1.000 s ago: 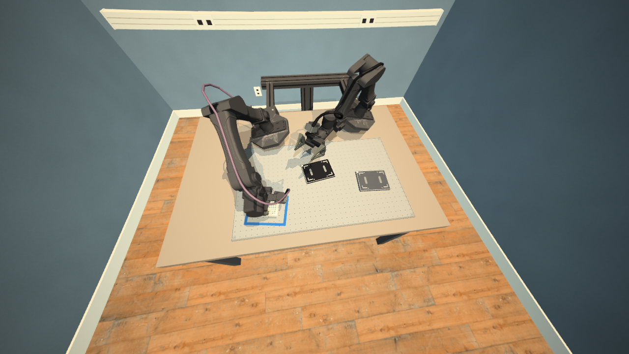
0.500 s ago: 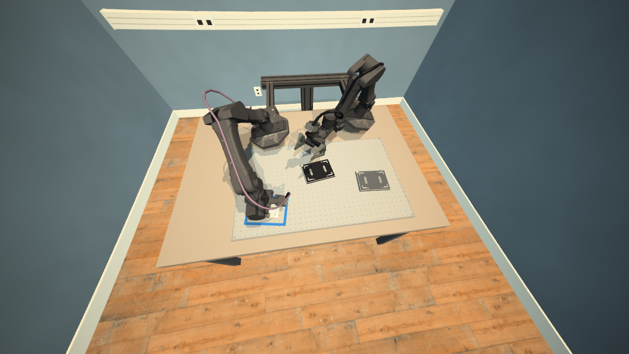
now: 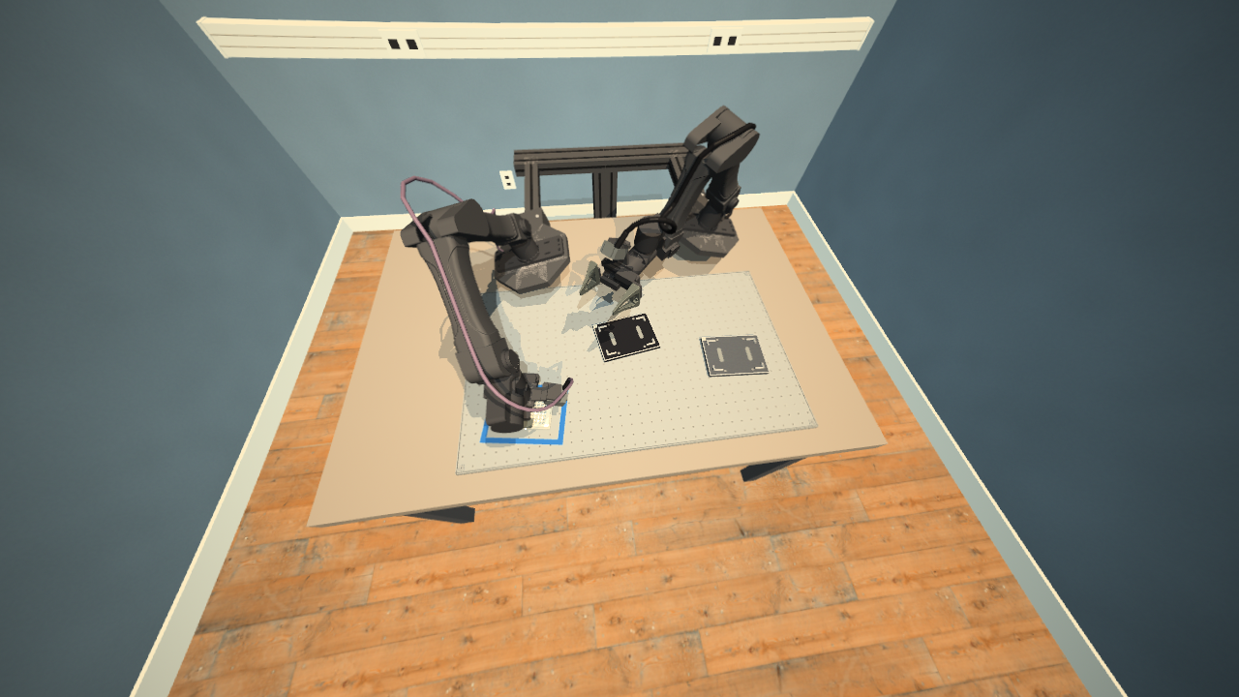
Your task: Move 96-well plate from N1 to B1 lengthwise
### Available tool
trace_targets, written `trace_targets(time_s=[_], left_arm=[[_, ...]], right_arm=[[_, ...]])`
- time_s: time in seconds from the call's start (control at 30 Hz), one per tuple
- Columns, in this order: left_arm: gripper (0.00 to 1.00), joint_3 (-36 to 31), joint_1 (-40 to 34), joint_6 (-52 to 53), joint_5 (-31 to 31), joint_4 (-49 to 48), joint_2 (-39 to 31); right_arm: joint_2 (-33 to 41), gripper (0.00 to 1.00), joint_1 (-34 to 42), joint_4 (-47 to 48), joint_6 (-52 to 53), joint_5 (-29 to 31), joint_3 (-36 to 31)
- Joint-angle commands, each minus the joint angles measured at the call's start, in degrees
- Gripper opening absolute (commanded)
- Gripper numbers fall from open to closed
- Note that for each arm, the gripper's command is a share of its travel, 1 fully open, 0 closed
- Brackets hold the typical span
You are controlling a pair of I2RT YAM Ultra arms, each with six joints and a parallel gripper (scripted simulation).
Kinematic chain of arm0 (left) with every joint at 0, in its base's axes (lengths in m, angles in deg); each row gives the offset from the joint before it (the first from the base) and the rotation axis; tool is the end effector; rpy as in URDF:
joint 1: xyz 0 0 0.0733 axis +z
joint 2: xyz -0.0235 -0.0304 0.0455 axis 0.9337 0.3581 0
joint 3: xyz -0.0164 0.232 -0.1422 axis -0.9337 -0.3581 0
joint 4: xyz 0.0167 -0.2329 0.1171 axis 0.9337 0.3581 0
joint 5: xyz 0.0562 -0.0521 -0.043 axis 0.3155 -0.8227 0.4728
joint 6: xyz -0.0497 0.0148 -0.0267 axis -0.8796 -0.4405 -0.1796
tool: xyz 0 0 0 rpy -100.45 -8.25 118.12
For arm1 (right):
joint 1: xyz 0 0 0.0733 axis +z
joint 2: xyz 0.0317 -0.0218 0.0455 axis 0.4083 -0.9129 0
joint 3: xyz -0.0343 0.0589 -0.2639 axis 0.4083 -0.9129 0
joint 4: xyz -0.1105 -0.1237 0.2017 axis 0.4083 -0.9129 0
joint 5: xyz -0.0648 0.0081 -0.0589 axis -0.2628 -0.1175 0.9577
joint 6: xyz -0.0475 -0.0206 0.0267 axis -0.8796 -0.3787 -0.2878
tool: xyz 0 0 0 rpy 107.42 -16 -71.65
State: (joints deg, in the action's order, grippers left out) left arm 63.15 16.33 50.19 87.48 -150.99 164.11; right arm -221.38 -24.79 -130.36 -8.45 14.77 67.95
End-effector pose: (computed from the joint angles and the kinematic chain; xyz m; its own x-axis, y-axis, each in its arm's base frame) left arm 0.2346 -0.2951 0.0519 0.0358 0.3215 -0.9462 0.6999 0.6678 0.2534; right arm 0.4310 -0.0144 0.0884 -0.1716 -0.9576 0.2314 -0.9841 0.1555 -0.0864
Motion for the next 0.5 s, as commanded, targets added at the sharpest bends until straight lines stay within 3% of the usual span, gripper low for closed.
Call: trace_targets(time_s=[0.0, 0.47], left_arm=[[1.00, 1.97, -0.09, 0.18, -0.22, -0.76, -1.11], [1.00, 1.97, -0.09, 0.18, -0.22, -0.76, -1.11]], right_arm=[[1.49, 0.78, 0.23, 1.15, -0.33, -0.94, -0.77], [1.00, 0.78, -0.22, 1.85, -0.65, -0.96, -1.49]])
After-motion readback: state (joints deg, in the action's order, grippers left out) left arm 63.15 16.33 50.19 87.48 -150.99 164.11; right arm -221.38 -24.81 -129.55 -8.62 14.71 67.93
